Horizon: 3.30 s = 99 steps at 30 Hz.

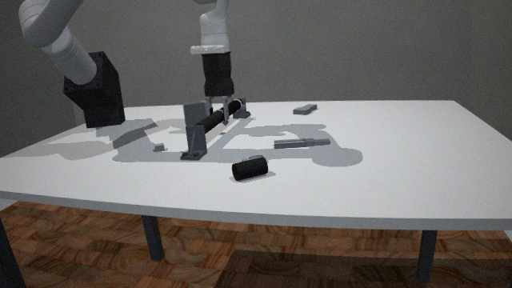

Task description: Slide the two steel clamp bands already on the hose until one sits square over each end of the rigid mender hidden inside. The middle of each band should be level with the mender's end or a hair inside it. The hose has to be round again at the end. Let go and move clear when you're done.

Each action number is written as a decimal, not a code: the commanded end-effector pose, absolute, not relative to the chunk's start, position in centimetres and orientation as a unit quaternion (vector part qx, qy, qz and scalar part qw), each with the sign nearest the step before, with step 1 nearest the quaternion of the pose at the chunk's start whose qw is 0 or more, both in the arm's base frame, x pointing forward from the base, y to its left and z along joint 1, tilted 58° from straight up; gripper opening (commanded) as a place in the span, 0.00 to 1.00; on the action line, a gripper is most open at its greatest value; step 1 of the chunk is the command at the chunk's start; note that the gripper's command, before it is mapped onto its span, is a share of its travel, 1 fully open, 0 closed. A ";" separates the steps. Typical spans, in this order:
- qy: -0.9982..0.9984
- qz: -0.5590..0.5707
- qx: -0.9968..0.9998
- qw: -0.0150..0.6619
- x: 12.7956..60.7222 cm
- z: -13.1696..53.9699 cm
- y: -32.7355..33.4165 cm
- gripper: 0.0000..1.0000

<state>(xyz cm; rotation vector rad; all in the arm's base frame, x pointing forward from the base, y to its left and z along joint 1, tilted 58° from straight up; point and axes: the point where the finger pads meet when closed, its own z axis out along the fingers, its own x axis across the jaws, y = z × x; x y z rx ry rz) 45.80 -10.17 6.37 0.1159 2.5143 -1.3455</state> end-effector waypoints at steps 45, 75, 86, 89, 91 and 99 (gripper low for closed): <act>0.872 -0.465 0.041 0.145 45.6 7.4 -10.7 1.00; 0.872 -0.465 0.041 0.145 44.6 9.9 -6.9 1.00; 0.872 -0.465 0.041 0.145 44.6 10.0 -6.7 1.00; 0.872 -0.465 0.041 0.145 44.6 10.0 -6.7 1.00; 0.872 -0.465 0.041 0.145 44.6 10.0 -6.7 1.00; 0.872 -0.465 0.041 0.145 44.7 9.3 -6.1 1.00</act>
